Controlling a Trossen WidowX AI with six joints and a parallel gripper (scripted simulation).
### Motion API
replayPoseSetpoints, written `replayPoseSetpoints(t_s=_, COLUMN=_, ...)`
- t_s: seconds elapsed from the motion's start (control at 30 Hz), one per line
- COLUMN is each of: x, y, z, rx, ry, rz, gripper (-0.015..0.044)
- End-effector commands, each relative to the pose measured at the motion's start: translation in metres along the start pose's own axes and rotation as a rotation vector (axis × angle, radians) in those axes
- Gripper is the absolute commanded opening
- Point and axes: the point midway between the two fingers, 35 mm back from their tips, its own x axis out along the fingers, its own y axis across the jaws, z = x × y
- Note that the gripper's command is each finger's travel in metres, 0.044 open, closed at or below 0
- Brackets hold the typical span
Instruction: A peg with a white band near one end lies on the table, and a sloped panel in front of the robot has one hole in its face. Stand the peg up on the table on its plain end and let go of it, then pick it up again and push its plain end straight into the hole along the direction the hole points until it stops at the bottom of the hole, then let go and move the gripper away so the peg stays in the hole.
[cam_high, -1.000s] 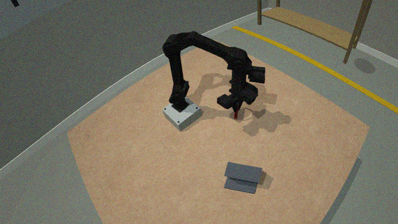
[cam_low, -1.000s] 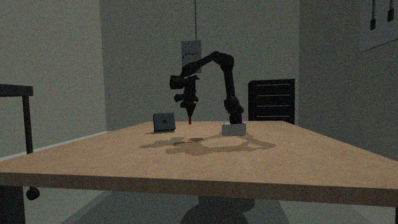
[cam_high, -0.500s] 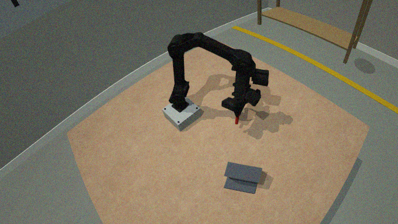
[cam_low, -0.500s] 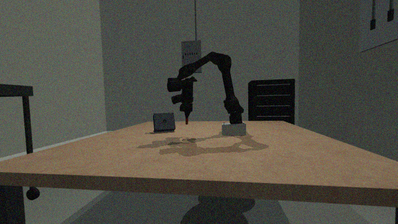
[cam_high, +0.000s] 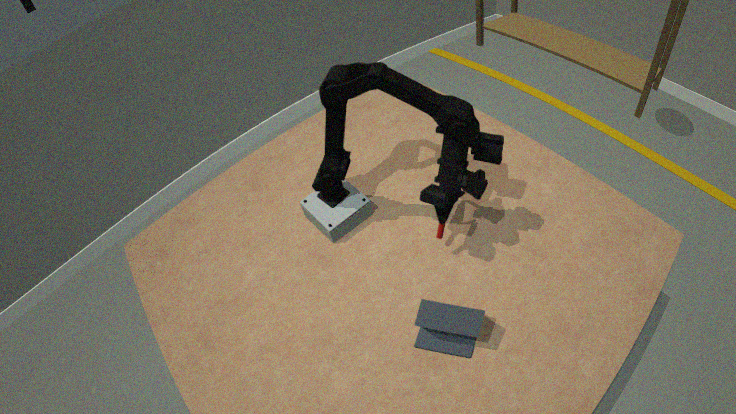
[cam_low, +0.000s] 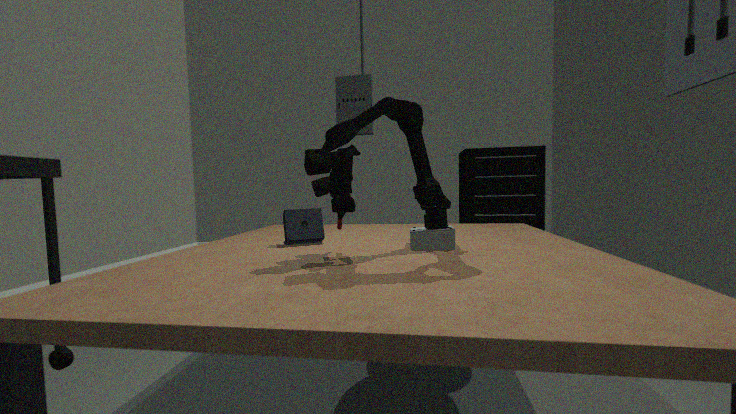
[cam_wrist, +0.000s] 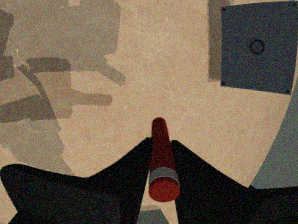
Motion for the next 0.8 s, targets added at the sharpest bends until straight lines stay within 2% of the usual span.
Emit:
replayPoseSetpoints(t_s=0.0, x=0.001, y=-0.003, z=0.004, rx=-0.043, ry=-0.004, rz=-0.036, gripper=0.0000)
replayPoseSetpoints(t_s=0.77, x=0.011, y=-0.017, z=0.027, rx=-0.308, ry=-0.001, rz=-0.248, gripper=0.0000)
